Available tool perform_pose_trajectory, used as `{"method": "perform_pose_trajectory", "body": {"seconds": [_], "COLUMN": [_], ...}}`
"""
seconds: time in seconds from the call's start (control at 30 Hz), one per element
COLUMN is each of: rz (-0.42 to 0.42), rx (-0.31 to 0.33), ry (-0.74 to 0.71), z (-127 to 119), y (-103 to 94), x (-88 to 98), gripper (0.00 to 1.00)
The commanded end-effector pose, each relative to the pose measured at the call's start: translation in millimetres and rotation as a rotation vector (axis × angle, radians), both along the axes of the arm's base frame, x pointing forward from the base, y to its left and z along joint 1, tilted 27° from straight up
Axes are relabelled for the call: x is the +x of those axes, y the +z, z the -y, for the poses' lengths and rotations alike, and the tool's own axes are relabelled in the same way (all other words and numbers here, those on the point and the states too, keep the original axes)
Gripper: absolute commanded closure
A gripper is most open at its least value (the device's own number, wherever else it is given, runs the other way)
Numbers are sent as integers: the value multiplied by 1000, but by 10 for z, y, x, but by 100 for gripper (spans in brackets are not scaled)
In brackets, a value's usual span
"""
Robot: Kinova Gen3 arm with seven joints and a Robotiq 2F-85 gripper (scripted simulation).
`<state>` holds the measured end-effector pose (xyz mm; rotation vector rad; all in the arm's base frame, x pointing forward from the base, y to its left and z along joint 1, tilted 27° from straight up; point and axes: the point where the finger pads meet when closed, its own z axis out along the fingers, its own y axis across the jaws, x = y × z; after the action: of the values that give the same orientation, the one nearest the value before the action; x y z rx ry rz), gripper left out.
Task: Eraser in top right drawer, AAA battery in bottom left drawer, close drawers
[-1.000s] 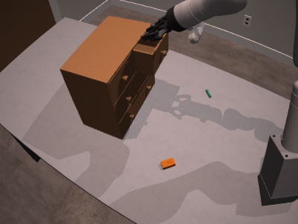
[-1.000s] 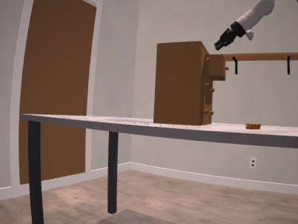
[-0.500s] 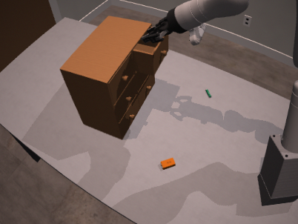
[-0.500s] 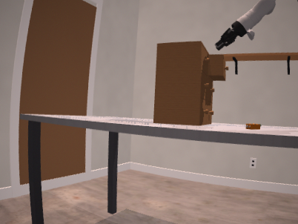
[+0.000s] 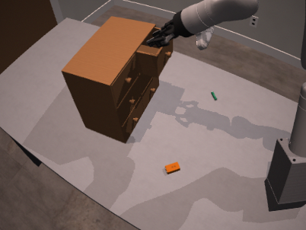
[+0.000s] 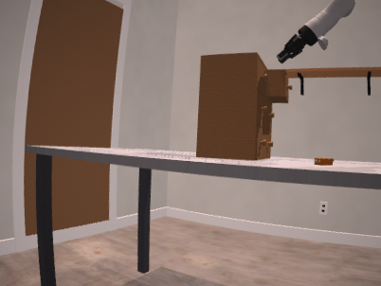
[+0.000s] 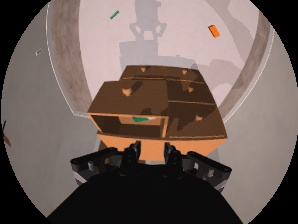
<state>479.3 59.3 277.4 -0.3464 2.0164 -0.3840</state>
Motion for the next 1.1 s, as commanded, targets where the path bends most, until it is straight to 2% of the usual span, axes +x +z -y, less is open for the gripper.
{"method": "perform_pose_trajectory", "body": {"seconds": [0.0,1.07], "rz": [4,4], "rx": [-1,-1], "ry": [7,6], "z": [-62,-287], "y": [-15,-151], "x": [-36,-234], "gripper": [62,62]}}
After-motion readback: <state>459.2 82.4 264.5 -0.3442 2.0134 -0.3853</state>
